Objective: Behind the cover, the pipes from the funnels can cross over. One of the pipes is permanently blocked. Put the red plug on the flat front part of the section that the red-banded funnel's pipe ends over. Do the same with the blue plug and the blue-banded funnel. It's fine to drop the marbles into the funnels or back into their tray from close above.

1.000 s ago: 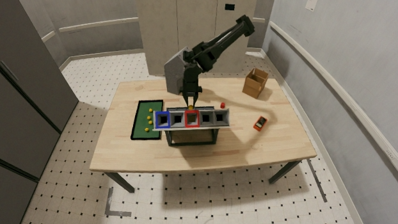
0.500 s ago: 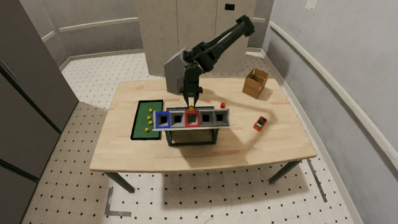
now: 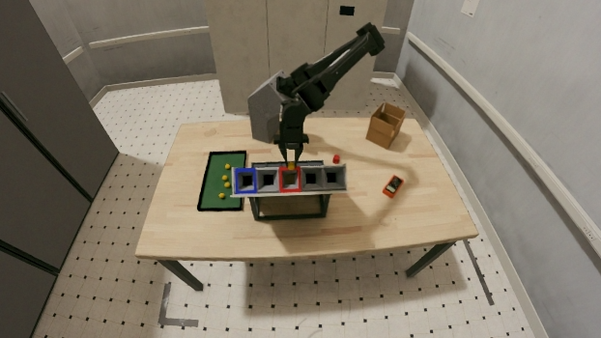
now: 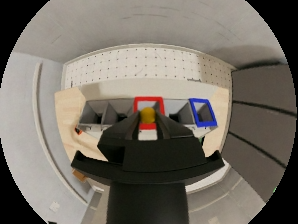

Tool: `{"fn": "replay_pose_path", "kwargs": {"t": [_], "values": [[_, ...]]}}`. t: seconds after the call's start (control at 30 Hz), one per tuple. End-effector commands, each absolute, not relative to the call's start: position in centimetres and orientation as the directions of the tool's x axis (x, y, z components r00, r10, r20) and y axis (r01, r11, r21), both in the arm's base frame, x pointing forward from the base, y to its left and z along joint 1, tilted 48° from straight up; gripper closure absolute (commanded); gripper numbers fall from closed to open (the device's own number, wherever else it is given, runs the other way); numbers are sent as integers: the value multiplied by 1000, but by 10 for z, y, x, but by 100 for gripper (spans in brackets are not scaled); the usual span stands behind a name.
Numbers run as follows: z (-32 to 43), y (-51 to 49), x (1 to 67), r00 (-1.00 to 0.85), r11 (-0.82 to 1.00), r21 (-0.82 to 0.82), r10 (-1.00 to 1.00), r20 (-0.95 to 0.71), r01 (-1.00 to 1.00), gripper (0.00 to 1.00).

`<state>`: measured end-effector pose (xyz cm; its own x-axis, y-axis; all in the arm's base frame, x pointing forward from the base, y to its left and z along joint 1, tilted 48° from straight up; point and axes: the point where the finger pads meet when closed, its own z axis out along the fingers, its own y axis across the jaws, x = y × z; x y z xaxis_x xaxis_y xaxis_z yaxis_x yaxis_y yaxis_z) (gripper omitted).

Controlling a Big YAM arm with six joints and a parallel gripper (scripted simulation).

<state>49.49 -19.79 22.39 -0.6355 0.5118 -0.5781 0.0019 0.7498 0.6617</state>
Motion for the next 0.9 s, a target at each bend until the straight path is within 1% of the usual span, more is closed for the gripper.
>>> {"fn": "replay_pose_path", "kwargs": {"t": [0.0, 0.73, 0.77, 0.87], "values": [[216, -193, 500, -630, 747, 664, 517, -579, 2, 100], [201, -184, 503, -628, 748, 663, 516, -583, -1, 100], [212, -191, 500, -618, 759, 651, 509, -599, -7, 41], [212, -191, 500, -618, 759, 651, 509, -599, -7, 41]]}}
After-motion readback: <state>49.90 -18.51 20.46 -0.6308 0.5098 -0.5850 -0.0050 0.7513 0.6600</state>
